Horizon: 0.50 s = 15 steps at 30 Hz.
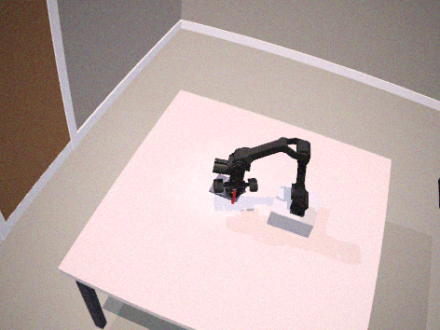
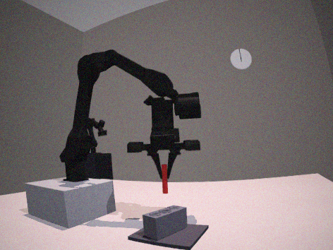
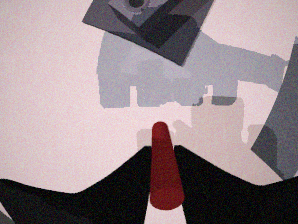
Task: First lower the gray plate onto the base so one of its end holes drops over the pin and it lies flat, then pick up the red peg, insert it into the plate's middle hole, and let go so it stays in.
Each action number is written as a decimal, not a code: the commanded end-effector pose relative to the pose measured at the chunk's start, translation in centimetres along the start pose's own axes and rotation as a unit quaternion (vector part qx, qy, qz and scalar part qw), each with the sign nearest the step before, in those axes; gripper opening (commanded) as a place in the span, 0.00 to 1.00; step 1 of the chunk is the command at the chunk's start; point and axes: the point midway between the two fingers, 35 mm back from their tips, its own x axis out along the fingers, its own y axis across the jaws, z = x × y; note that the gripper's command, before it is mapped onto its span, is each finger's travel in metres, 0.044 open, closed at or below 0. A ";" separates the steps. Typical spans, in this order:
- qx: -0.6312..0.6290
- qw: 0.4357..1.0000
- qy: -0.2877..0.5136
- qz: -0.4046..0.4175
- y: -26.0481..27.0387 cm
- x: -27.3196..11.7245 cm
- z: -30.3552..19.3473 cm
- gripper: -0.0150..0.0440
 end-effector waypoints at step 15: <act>-0.007 1.000 -0.005 0.007 0.5 -0.3 5.5 0.25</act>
